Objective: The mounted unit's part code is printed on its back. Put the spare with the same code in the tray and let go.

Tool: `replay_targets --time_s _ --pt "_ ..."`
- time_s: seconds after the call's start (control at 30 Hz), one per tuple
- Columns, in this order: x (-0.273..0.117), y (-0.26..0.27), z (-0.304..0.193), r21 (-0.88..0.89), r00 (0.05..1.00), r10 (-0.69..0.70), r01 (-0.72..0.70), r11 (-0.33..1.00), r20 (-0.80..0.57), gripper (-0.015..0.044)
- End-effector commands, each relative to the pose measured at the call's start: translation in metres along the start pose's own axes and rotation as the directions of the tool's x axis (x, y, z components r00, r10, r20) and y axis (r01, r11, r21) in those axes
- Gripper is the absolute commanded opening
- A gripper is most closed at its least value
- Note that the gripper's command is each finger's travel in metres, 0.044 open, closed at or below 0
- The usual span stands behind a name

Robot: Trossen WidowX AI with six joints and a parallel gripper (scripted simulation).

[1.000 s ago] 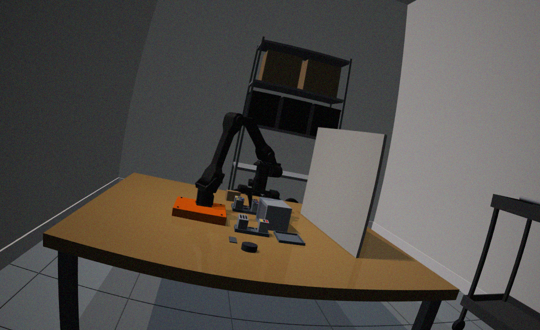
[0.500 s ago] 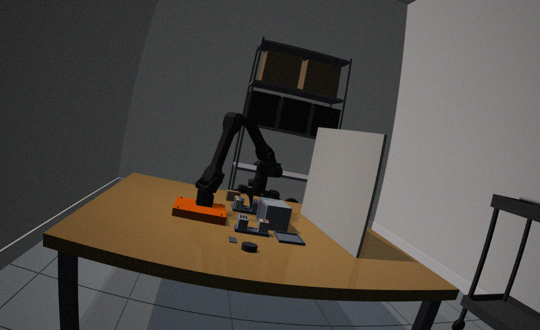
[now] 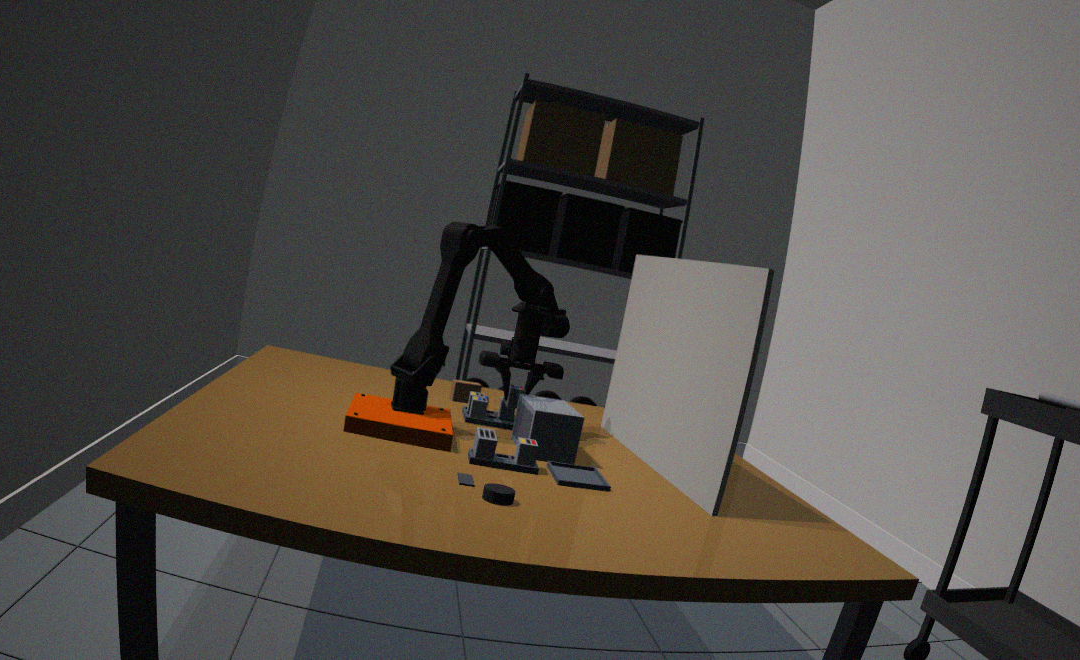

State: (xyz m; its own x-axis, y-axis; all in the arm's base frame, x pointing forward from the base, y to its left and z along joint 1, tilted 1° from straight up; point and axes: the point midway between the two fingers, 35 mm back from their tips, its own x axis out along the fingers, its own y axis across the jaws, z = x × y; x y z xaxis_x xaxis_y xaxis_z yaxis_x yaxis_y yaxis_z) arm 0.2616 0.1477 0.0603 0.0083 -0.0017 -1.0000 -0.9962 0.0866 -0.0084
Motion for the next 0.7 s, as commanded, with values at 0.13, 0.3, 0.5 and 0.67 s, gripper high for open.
replay_targets --time_s 0.13,0.3,0.5,0.67 --pt "-0.037 0.002 -0.001 -0.003 1.000 -0.003 0.003 1.000 0.003 0.0000" --pt "-0.037 0.001 0.000 0.000 1.000 -0.008 0.008 1.000 0.005 0.0000" --pt "-0.067 0.003 0.002 -0.001 1.000 -0.005 0.005 1.000 0.005 0.0000" --pt "-0.092 0.006 0.003 -0.002 1.000 -0.003 0.003 1.000 0.004 0.0000"
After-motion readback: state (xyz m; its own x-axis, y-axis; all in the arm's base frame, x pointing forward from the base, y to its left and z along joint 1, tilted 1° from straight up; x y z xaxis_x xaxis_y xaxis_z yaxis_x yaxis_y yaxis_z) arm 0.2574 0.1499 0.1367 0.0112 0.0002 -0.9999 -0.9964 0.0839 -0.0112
